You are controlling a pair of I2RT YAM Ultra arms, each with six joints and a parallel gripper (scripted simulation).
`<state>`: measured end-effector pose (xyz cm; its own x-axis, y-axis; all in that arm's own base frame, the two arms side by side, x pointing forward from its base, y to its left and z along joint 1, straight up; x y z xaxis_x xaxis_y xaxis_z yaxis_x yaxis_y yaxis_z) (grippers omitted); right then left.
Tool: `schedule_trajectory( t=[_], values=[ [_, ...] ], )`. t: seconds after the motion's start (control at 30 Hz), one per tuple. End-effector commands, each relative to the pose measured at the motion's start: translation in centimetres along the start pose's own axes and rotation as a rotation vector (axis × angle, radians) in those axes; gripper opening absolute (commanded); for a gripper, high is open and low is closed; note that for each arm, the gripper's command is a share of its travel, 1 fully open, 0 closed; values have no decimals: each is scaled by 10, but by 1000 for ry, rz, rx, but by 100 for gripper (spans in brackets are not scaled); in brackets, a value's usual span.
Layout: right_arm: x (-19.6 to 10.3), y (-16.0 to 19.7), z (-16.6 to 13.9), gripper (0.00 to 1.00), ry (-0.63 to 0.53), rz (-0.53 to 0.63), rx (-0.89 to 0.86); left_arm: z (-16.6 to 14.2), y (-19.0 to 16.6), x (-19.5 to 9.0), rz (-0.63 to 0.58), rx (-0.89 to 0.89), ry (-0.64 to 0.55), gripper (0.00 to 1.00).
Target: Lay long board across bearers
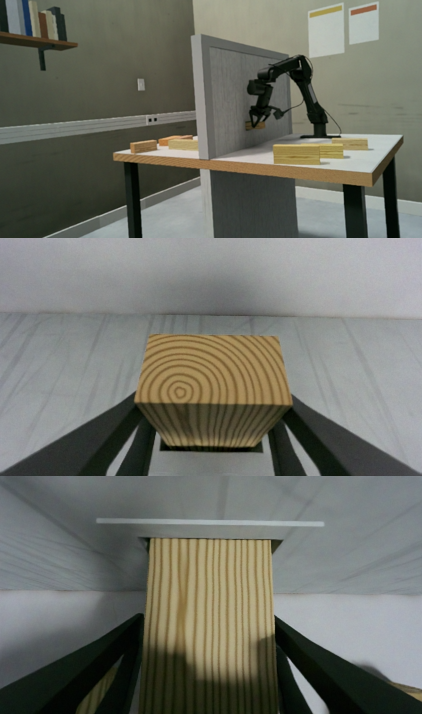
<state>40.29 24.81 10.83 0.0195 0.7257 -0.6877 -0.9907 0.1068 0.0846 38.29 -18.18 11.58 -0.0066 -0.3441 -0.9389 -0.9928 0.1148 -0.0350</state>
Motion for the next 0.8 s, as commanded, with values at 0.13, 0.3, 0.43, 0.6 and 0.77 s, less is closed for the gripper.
schedule_trajectory(
  t=[0.13, 0.3, 0.43, 0.6, 0.77],
  values=[
    [-7, -2, 6, 0, -14, -4, 9, -25, -15, -32, -100, 33, 92, 0],
    [-7, -3, 7, 0, -15, -5, 10, -25, -15, -32, -100, 33, 92, 0],
    [-7, -3, 7, 0, -15, -5, 10, -25, -15, -32, -100, 33, 92, 0],
    [-7, -3, 7, 0, -15, -5, 10, -25, -15, -32, -100, 33, 92, 0],
    [-17, -7, 20, 0, -41, -45, -36, -19, -12, -17, -61, 17, 83, 74]
  ],
)
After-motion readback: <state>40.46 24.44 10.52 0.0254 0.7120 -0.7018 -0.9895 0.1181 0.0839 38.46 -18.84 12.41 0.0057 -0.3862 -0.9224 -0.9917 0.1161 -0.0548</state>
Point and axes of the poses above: on each arm, the point where the finger pads meet when closed, its own x axis out along the fingers, its own y axis across the jaws, z = x × y, the point moved 1 cm from there along -x, back along the fingers, and after that the axes turned 6 degrees about x, right-handed, at the moved point
